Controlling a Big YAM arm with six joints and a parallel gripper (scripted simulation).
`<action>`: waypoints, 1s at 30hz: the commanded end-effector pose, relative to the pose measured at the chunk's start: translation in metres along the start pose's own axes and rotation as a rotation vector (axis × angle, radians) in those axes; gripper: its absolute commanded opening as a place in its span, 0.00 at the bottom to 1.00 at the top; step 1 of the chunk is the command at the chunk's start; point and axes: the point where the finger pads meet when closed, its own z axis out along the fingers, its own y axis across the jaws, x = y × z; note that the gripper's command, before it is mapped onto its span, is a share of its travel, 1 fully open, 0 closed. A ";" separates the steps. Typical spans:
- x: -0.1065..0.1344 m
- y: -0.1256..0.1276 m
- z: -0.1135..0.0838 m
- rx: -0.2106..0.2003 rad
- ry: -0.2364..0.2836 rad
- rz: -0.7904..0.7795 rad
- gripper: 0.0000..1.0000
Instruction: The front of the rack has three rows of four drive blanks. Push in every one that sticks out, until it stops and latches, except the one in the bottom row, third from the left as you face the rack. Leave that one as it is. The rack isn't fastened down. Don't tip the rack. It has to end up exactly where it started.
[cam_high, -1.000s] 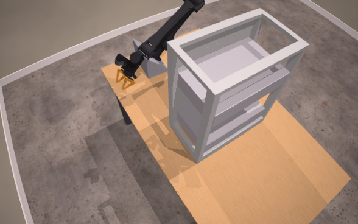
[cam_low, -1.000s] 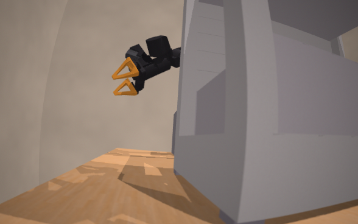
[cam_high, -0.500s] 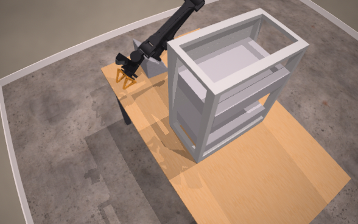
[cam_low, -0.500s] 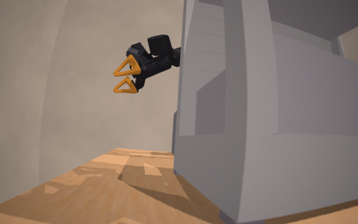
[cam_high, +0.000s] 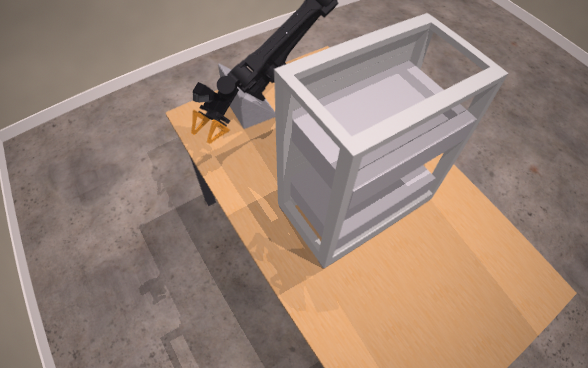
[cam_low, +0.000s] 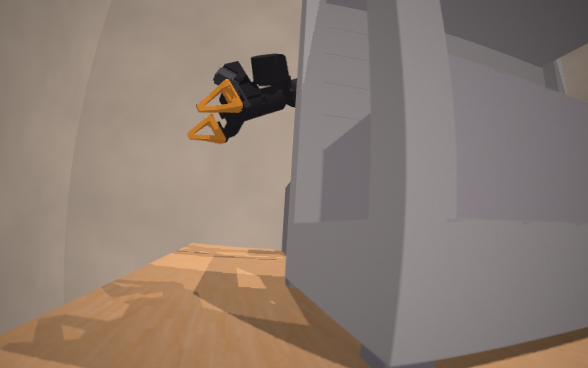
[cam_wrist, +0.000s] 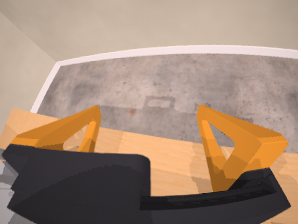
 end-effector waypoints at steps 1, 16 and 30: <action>-0.015 0.008 -0.010 -0.053 -0.044 -0.057 1.00; -0.033 0.047 -0.045 -0.263 -0.132 -0.284 1.00; -0.045 0.085 -0.096 -0.474 -0.286 -0.580 1.00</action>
